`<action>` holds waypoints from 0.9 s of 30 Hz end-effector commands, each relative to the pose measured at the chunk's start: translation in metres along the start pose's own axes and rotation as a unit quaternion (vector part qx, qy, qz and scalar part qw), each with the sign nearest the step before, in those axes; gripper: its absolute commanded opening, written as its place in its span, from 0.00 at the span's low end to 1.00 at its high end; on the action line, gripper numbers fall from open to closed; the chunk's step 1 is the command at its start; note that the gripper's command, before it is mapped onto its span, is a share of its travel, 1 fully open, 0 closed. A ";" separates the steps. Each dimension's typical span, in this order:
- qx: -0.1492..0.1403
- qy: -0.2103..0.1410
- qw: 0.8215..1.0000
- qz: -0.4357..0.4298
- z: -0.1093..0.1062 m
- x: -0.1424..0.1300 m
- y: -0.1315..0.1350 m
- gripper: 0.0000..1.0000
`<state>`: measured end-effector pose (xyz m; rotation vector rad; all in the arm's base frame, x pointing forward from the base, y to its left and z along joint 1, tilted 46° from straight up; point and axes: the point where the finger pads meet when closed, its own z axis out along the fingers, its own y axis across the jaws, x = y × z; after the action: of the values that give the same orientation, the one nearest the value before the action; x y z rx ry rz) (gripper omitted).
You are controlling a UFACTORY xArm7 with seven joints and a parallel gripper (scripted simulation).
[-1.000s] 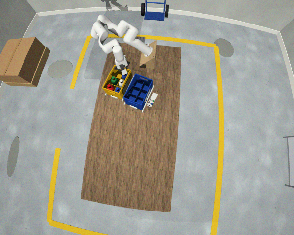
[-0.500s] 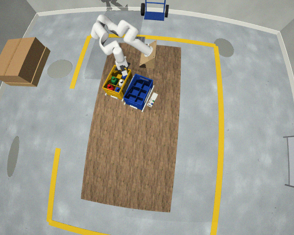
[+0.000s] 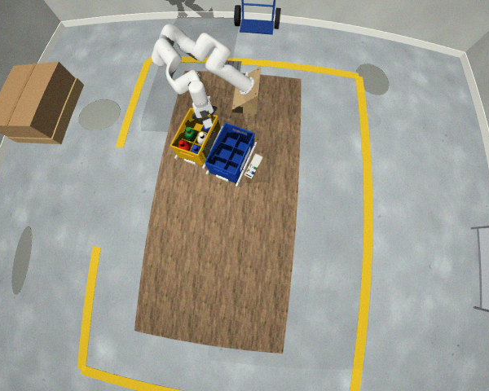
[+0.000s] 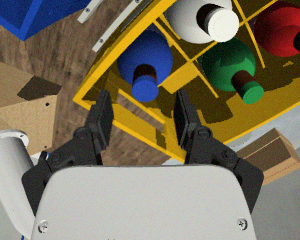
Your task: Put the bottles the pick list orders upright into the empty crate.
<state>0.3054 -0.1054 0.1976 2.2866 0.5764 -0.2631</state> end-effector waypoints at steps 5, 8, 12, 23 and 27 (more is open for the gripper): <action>-0.001 0.002 1.000 0.000 0.009 0.001 0.000 0.65; -0.001 0.002 1.000 0.000 0.012 0.001 0.000 0.65; -0.001 0.001 1.000 0.000 0.017 0.001 0.000 0.65; -0.001 0.001 1.000 0.000 0.029 0.001 0.000 0.65; -0.001 0.001 1.000 0.000 0.035 0.001 0.000 0.65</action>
<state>0.3050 -0.1277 0.1759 2.2865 0.5766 -0.2625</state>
